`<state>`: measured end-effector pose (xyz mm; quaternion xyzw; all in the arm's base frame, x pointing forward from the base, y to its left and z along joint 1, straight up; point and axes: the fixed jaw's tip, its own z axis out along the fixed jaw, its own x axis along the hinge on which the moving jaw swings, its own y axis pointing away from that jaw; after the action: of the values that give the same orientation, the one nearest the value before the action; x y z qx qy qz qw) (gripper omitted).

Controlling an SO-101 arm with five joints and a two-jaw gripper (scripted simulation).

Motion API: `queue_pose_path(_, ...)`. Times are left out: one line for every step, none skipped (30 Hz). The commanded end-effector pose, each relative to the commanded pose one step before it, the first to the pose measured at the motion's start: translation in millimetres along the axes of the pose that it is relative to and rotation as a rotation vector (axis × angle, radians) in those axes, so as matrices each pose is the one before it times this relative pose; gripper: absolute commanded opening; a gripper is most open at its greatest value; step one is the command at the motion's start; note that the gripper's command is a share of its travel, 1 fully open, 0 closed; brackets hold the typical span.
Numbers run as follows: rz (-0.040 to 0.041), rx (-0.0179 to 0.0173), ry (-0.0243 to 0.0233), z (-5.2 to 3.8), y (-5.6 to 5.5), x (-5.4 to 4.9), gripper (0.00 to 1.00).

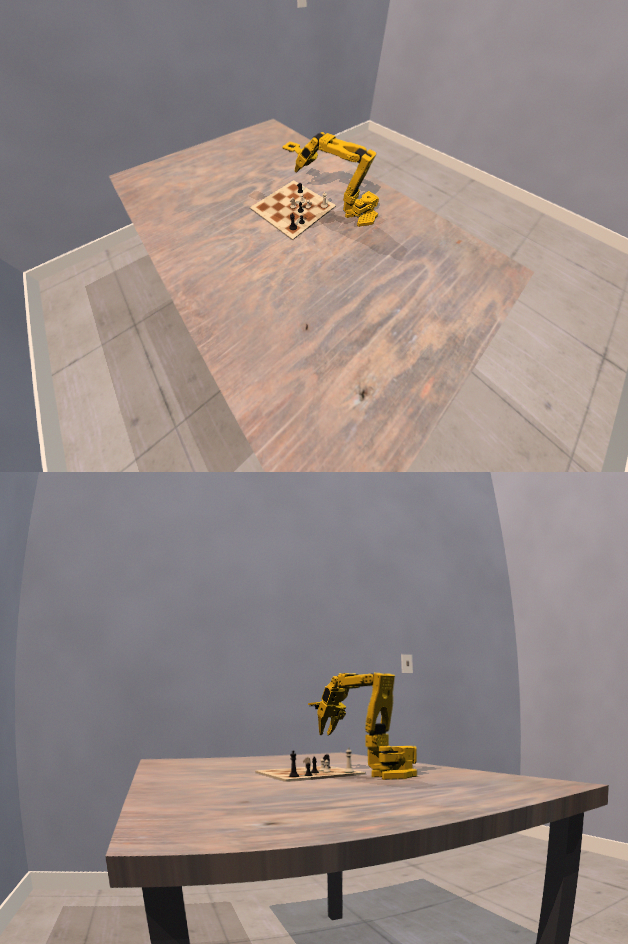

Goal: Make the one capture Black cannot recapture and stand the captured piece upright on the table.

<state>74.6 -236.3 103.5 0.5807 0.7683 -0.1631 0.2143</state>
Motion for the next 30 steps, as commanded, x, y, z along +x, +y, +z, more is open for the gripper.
queue_pose_path(0.01736, 0.00464, -0.00487, -0.268, -2.56, 1.50, 0.13)
queue_pose_path(0.00000, 0.00000, 0.00001, 0.001, 0.00, 0.00, 0.13)
queue_pose_path(0.00000, 0.00000, -0.00001, -0.001, 0.00, 0.00, 0.13)
queue_pose_path(0.00000, 0.00000, 0.00000, 0.000, 0.00, 0.00, 0.13)
queue_pose_path(0.00000, 0.00000, 0.00000, 0.000, 0.00, 0.00, 0.13)
queue_pose_path(0.00008, 0.00005, 0.00001, 0.037, -0.02, 0.06, 0.13)
queue_pose_path(0.00046, 0.00028, 0.00001, 0.211, -0.13, 0.35, 0.13)
queue_pose_path(0.00098, 0.00059, 0.00005, 0.450, -0.28, 0.76, 0.13)
queue_pose_path(0.00143, 0.00087, 0.00006, 0.658, -0.41, 1.12, 0.13)
queue_pose_path(0.00169, 0.00103, 0.00009, 0.777, -0.49, 1.33, 0.13)
queue_pose_path(0.00169, 0.00103, 0.00007, 0.774, -0.49, 1.35, 0.13)
queue_pose_path(0.00143, 0.00087, 0.00008, 0.654, -0.41, 1.15, 0.13)
queue_pose_path(0.00098, 0.00059, 0.00004, 0.444, -0.28, 0.79, 0.13)
queue_pose_path(0.00046, 0.00028, 0.00003, 0.209, -0.13, 0.37, 0.13)
queue_pose_path(0.00008, 0.00005, 0.00000, 0.036, -0.02, 0.06, 0.13)
queue_pose_path(0.00000, 0.00000, 0.00001, 0.001, 0.00, 0.00, 0.13)
queue_pose_path(0.00000, 0.00000, -0.00001, -0.001, 0.00, 0.00, 0.13)
queue_pose_path(0.00000, 0.00000, 0.00001, 0.001, 0.00, 0.00, 0.13)
queue_pose_path(0.00000, 0.00000, -0.00001, -0.001, 0.00, 0.00, 0.13)
queue_pose_path(0.00000, 0.00000, 0.00001, 0.006, 0.00, 0.00, 0.13)
queue_pose_path(0.00000, 0.00000, 0.00000, 0.000, 0.00, 0.00, 0.13)
queue_pose_path(0.00000, 0.00000, 0.00000, 0.000, 0.00, 0.00, 0.13)
queue_pose_path(0.00000, 0.00000, -0.00001, 0.037, 0.00, 0.02, 0.13)
queue_pose_path(0.00000, 0.00000, 0.00001, 0.098, 0.00, 0.05, 0.13)
queue_pose_path(0.00000, 0.00000, -0.00001, 0.182, 0.00, 0.09, 0.13)
queue_pose_path(0.00000, 0.00000, 0.00001, 0.288, 0.00, 0.15, 0.13)
queue_pose_path(0.00000, 0.00000, -0.00001, 0.408, 0.00, 0.22, 0.13)
queue_pose_path(0.00000, 0.00000, 0.00001, 0.543, 0.00, 0.29, 0.13)
queue_pose_path(0.00000, 0.00000, -0.00001, 0.685, 0.00, 0.37, 0.13)
queue_pose_path(0.00000, 0.00000, 0.00001, 0.834, 0.00, 0.46, 0.13)
